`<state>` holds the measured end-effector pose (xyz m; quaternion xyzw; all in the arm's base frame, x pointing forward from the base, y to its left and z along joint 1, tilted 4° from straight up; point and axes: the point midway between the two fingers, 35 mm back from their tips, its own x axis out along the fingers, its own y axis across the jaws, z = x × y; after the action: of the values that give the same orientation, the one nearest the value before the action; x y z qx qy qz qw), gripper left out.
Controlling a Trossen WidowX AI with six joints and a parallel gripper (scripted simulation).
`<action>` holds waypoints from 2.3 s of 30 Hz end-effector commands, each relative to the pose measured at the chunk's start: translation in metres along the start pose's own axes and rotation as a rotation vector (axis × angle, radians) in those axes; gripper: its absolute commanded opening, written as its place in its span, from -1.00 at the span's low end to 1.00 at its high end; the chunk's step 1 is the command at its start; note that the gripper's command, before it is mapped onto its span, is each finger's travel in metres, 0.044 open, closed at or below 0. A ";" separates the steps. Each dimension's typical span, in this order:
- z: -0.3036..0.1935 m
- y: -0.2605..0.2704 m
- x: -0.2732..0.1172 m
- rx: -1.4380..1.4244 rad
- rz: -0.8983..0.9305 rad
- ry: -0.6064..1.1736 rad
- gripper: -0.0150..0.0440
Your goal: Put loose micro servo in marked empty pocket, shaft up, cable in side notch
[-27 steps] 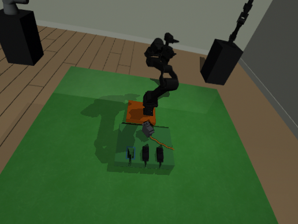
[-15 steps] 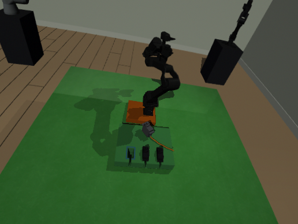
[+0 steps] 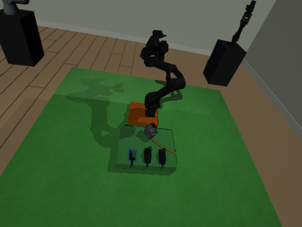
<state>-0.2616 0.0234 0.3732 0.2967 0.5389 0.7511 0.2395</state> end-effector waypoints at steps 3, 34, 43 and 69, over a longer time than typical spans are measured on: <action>-0.035 0.009 -0.018 -0.121 0.047 0.159 1.00; -0.148 0.031 -0.168 -0.626 0.450 0.835 1.00; -0.159 0.030 -0.226 -0.743 0.615 1.006 1.00; -0.126 -0.002 -0.401 -1.087 1.291 1.424 1.00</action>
<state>-0.0917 -0.3254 0.2745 -0.1186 -0.0583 0.8972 -0.4215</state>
